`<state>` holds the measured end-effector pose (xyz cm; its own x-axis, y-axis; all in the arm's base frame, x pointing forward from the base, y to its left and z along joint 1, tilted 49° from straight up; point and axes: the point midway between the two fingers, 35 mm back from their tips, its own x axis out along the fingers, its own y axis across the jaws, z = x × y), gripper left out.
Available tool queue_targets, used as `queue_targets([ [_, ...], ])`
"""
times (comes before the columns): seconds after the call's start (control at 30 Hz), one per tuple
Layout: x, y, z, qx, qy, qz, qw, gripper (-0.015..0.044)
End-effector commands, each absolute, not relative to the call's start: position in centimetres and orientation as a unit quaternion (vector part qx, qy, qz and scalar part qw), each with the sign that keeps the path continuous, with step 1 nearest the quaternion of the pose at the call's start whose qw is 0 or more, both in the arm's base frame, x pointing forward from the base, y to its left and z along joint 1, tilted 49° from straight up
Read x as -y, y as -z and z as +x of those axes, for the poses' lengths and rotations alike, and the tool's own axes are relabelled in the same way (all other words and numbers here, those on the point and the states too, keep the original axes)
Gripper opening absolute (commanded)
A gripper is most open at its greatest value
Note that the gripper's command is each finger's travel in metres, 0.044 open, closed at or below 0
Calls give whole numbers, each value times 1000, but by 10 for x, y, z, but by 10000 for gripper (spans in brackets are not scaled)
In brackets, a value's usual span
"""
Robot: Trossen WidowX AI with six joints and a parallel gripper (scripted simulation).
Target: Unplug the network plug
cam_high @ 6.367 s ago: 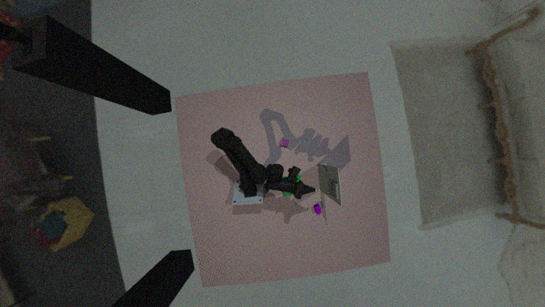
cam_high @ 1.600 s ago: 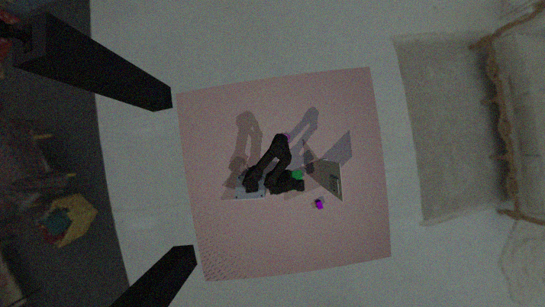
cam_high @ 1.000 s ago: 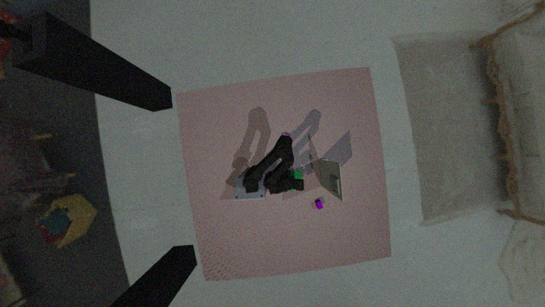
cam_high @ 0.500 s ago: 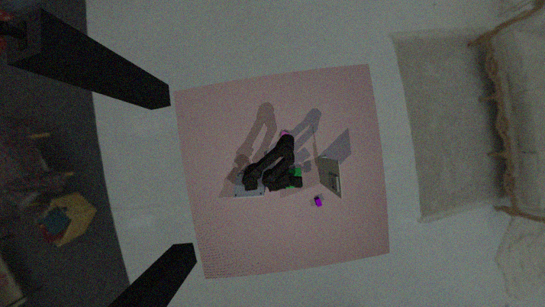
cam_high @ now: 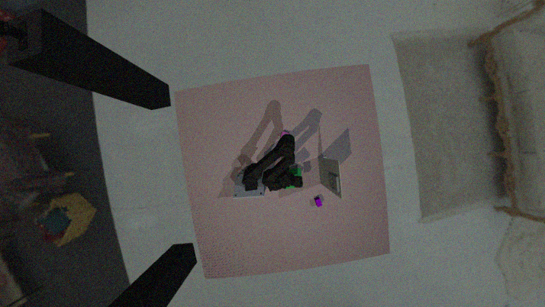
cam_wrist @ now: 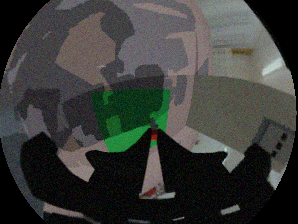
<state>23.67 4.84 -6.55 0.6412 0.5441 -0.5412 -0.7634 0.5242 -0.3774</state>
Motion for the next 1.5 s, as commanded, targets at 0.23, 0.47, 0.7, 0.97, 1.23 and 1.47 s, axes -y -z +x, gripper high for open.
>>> queue_targets([
  [0.23, -48, 65, 237, -181, -383, -302, 854, 156],
  [0.47, -47, 65, 236, -182, -383, -303, 854, 156],
  [0.7, -44, 63, 233, -183, -384, -303, 853, 156],
  [0.97, -40, 60, 229, -184, -384, -303, 853, 156],
  [1.23, -37, 58, 226, -185, -384, -303, 853, 156],
  [1.47, -34, 56, 223, -186, -384, -302, 853, 156],
])
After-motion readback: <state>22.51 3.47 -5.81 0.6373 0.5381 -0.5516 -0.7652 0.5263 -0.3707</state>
